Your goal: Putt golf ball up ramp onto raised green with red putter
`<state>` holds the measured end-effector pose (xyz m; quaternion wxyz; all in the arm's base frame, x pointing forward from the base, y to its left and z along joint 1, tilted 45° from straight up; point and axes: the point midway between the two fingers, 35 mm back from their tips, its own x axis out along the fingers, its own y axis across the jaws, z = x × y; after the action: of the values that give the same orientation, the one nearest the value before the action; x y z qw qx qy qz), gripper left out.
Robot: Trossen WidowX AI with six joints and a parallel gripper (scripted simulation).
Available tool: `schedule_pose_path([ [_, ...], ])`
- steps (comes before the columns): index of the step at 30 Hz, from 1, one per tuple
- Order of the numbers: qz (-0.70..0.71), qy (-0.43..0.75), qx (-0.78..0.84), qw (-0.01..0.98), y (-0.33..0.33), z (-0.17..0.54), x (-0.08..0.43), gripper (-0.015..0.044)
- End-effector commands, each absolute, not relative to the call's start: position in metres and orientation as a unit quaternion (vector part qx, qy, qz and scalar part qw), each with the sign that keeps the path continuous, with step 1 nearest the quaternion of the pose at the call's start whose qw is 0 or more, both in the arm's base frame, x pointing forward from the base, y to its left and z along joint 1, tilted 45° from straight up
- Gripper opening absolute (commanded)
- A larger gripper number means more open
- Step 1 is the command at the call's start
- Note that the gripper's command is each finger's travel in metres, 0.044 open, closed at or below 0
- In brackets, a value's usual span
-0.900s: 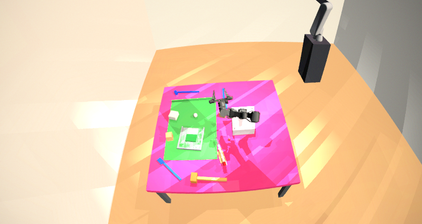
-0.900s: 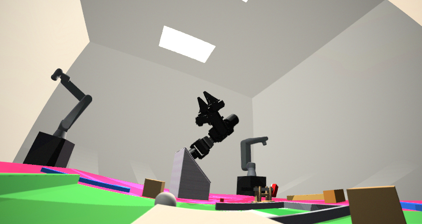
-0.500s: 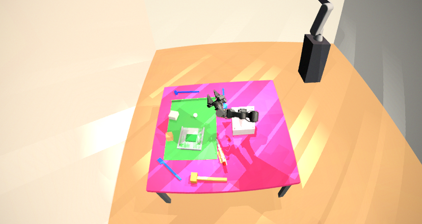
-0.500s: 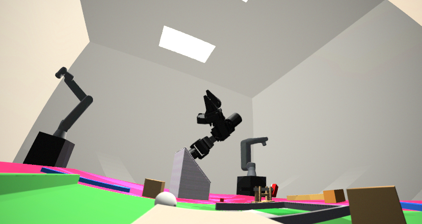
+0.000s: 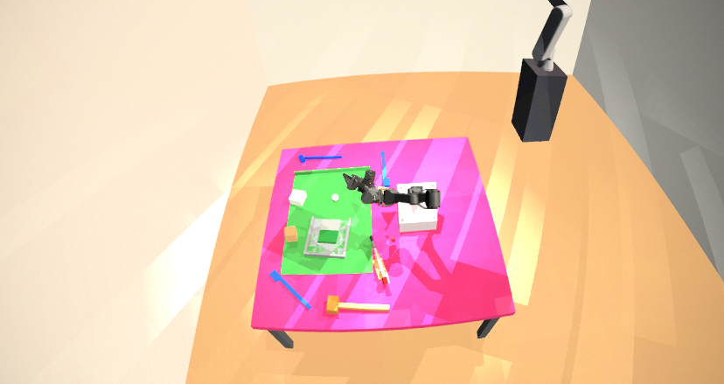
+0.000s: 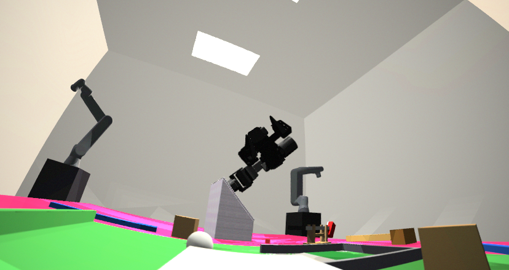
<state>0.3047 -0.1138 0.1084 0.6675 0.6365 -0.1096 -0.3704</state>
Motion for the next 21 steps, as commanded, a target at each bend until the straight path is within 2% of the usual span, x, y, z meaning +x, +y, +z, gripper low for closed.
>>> schedule_pose_path([
  [1,-0.231,0.229,0.373,0.869,-0.041,0.075,0.336,0.0440],
  [11,-0.001,0.400,0.134,0.907,0.018,0.051,0.328,0.0440],
  [21,0.261,0.441,-0.040,0.858,0.072,0.045,0.303,0.0440],
])
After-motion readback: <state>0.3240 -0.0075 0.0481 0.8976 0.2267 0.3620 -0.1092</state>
